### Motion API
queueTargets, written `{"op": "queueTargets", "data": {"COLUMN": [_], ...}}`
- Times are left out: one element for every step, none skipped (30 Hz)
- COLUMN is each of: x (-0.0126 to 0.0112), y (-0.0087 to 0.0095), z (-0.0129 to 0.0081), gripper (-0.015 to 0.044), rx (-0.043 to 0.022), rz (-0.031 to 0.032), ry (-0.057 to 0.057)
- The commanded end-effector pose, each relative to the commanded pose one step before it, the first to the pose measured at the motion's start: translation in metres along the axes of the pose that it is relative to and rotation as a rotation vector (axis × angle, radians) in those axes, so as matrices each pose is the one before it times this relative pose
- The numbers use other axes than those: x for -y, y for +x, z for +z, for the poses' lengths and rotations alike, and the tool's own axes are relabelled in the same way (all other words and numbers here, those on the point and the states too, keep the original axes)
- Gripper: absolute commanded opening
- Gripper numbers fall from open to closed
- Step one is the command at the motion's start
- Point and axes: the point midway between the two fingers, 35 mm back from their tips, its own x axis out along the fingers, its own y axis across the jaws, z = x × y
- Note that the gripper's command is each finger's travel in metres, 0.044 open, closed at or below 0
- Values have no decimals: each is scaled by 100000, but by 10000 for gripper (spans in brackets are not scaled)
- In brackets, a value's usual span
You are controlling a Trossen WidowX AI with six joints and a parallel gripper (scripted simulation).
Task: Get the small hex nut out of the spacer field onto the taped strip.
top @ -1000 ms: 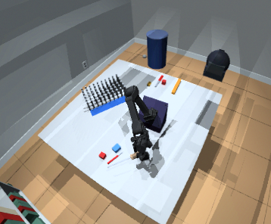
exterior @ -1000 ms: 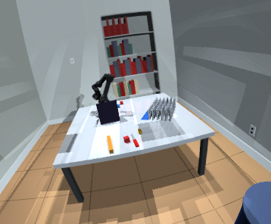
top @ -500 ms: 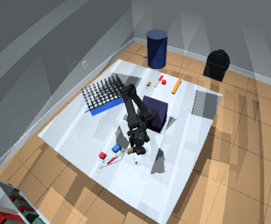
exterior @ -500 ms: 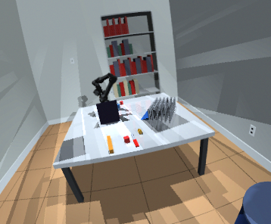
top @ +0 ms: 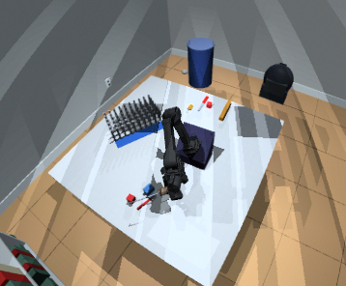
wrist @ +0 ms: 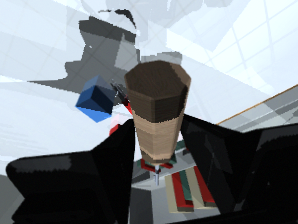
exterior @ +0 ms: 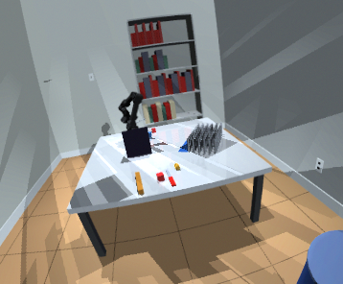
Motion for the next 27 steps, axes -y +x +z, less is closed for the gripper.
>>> {"op": "queueTargets", "data": {"x": [-515,-159,-161,-163,-164,-166,-168,-170,-172,-174,-178,-180,-182,-184,-186,-188,-190,-191,-193,-195,-197,-199,-201,-202,-204,-206,-208], "y": [762,210,211,212,213,214,215,216,216,217,222,223,223,224,224,225,225,225,225,225,225,225,225,225,224,224,223], "z": [9,-19,-21,-23,-24,-26,-28,-31,-33,-35,-27,-29,-31,-33,-35,-37,-39,-41,-43,-45,-47,-49,-51,-53,-56,-58,-60], "gripper": [0,0,0,0,0,0,0,0,0,0,0,0,0,0,0,0,0,0,0,0,0,0,0,0,0,0,0], "rx": [978,226,234,242,249,257,264,271,278,285,340,349,357,365,373,381,389,396,404,411,418,424,431,437,444,450,455], "rz": [3719,1079,1075,1072,1067,1063,1059,1054,1049,1044,1065,1060,1054,1047,1040,1033,1025,1018,1010,1002,993,984,975,966,956,946,936], "ry": [-355,133,149,164,179,195,210,226,241,257,165,182,199,216,233,250,267,284,301,318,335,352,369,386,403,419,436]}}
